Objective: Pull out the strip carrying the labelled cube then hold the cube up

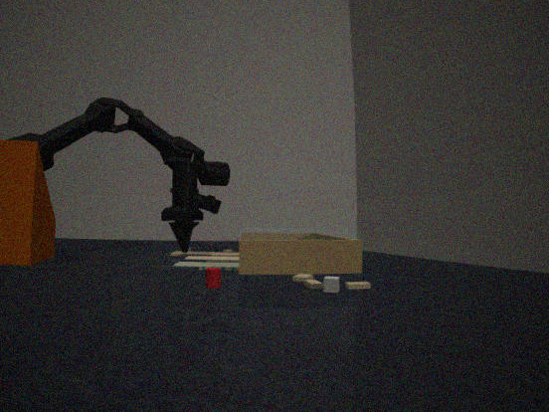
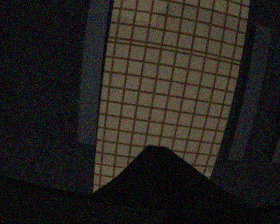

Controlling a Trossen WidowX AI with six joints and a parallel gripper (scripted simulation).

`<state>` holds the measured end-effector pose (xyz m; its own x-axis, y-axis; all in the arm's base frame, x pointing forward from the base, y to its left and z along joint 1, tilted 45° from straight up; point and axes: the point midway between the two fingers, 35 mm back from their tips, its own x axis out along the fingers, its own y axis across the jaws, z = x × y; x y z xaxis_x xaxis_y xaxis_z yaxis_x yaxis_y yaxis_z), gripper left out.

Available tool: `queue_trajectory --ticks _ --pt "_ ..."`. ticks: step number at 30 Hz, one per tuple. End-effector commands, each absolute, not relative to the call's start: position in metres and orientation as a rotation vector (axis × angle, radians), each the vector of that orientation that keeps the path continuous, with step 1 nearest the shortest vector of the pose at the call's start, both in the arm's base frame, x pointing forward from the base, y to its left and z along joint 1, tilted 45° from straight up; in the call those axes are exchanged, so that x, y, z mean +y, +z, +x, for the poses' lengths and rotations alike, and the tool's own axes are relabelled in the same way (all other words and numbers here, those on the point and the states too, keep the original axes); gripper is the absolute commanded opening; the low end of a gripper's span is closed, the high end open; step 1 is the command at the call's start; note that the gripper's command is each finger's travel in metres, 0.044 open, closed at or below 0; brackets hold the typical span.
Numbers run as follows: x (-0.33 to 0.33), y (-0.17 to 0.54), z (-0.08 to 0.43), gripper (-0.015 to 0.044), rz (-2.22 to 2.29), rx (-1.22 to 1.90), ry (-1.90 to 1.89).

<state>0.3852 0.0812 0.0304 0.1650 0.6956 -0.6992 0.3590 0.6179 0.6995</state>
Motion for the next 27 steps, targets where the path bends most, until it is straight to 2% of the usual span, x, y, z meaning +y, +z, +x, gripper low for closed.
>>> queue_trajectory --ticks 1,27 --pt "0.09 0.028 0.373 0.0 0.946 1.467 0.305" --pt "0.104 0.033 0.337 0.0 0.948 1.469 0.305"
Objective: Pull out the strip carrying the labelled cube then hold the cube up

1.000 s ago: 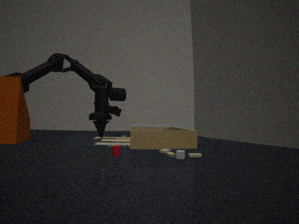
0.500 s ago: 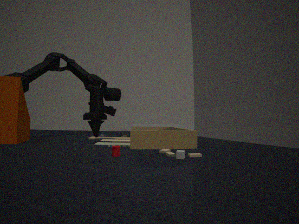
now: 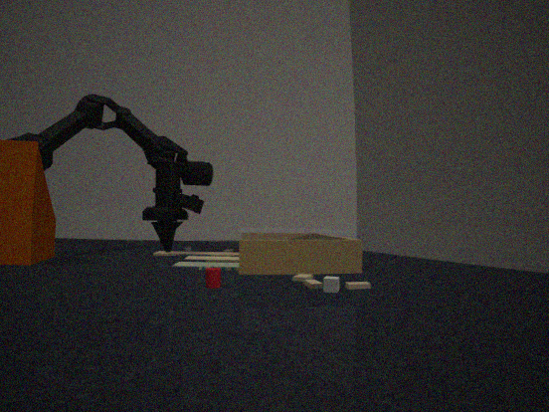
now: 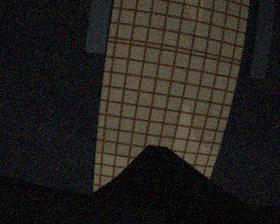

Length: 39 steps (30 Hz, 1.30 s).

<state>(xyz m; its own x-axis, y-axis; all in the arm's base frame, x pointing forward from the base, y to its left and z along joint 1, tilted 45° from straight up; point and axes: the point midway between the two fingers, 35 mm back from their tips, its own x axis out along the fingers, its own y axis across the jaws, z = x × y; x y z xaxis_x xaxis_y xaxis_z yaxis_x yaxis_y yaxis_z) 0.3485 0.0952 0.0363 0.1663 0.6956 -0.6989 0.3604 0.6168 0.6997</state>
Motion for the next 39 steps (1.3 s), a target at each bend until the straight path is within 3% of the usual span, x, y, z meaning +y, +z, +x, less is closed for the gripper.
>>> queue_trajectory --ticks 1,39 --pt "0.104 0.034 0.336 0.0 0.948 1.469 0.305" --pt "0.123 0.042 0.285 0.0 0.95 1.471 0.305"
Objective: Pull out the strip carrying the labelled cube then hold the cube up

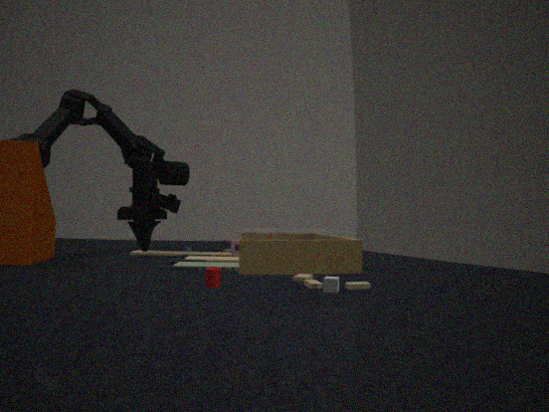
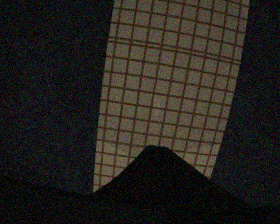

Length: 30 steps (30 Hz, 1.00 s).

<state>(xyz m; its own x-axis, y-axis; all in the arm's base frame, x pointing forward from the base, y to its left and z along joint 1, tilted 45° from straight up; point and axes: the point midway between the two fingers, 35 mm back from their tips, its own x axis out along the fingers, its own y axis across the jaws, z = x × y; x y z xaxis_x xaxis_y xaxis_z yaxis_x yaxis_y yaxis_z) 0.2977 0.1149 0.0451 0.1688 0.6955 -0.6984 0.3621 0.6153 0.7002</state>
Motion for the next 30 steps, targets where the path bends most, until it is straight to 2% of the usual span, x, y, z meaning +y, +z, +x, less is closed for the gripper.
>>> queue_trajectory --ticks 1,30 --pt "0.124 0.042 0.283 0.0 0.95 1.471 0.305" --pt "0.133 0.046 0.258 0.0 0.951 1.473 0.305"
